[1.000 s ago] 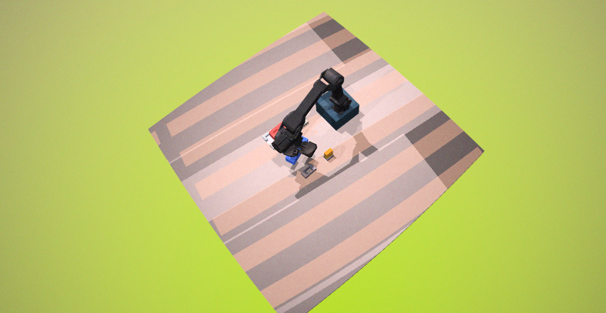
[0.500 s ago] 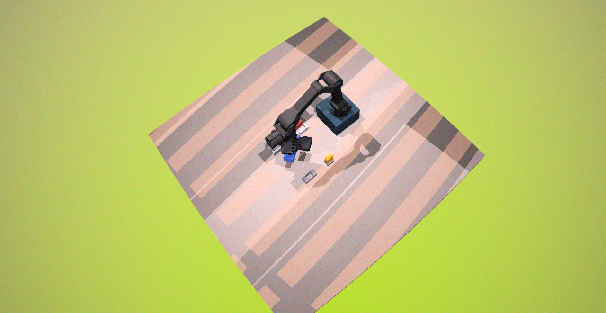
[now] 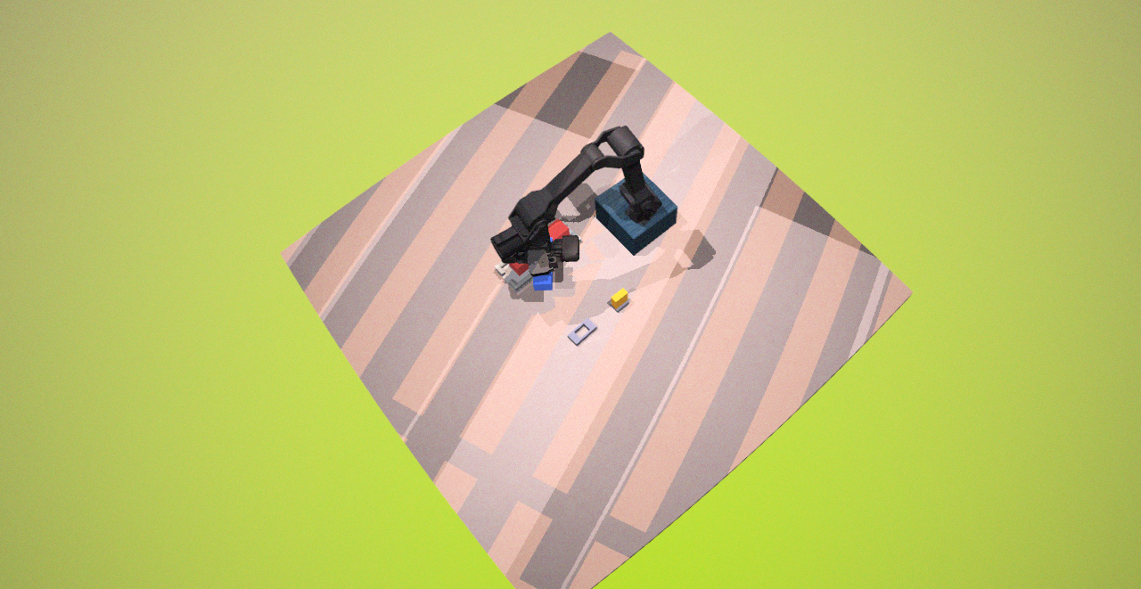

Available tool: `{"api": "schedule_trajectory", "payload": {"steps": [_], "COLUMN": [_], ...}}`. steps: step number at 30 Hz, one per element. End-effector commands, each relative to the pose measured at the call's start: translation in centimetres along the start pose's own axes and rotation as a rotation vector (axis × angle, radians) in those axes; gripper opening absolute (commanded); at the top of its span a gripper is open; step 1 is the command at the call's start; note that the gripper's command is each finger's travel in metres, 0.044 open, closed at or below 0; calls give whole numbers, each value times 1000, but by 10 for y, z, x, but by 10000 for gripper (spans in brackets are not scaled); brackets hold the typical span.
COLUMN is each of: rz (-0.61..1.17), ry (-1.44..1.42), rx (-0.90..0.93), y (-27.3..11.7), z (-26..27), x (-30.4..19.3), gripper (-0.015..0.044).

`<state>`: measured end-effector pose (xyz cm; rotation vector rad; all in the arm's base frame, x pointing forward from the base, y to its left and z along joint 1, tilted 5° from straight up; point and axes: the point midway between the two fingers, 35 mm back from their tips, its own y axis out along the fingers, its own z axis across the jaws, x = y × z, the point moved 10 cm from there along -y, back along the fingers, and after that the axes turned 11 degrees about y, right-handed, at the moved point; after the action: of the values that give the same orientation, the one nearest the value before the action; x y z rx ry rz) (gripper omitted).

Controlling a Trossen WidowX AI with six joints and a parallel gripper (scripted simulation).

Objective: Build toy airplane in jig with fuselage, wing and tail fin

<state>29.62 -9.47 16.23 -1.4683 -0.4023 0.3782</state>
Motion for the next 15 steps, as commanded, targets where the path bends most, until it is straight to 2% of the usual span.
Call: {"api": "schedule_trajectory", "payload": {"steps": [1,15], "rz": [1,6], "ry": [-53,-304], "rx": [-5,-5], "y": [1,9], "z": [-4,-21], "x": [-10,-52], "gripper": [0,0]}}
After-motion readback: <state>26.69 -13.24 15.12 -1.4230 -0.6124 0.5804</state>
